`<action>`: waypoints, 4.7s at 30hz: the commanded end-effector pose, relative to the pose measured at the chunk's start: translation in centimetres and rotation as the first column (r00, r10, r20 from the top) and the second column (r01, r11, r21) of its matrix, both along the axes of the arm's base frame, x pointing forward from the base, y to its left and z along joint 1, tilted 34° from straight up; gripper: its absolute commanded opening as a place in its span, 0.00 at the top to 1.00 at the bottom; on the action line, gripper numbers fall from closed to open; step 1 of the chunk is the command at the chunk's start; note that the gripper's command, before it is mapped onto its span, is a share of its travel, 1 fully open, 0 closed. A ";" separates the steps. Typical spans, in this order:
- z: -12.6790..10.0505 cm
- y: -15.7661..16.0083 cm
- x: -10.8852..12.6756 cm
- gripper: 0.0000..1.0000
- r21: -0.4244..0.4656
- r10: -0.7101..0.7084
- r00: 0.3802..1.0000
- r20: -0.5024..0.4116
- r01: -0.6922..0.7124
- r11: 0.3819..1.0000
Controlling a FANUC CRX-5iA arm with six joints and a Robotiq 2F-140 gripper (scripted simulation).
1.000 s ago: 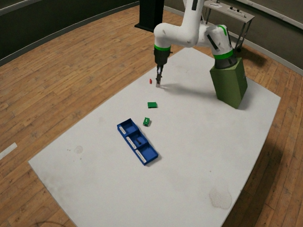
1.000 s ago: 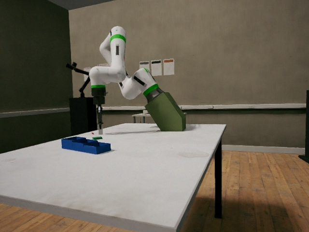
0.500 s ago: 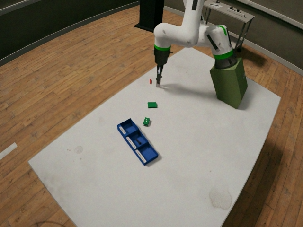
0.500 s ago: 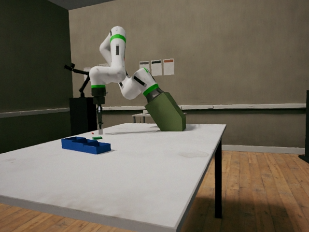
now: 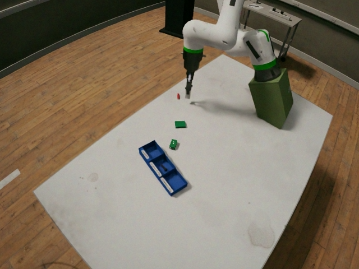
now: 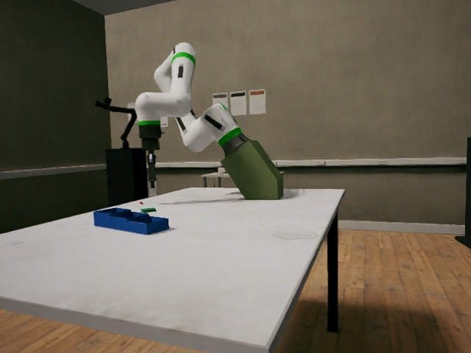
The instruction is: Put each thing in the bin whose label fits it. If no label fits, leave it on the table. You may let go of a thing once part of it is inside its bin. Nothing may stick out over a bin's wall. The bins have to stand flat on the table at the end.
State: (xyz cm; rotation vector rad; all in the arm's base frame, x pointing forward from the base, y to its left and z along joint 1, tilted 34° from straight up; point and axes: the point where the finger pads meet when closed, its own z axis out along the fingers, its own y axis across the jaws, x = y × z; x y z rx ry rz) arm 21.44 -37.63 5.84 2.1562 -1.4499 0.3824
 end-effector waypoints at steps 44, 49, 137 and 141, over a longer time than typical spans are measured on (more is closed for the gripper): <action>0.5 3.9 9.9 0.84 0.000 -0.001 1.000 -0.001 0.001 1.000; 0.1 4.3 11.6 0.84 0.000 -0.001 1.000 -0.001 0.001 1.000; -6.4 11.2 42.7 0.84 0.104 -0.587 0.699 0.409 0.603 0.791; -6.4 11.2 42.7 0.84 0.104 -0.587 0.699 0.409 0.603 0.791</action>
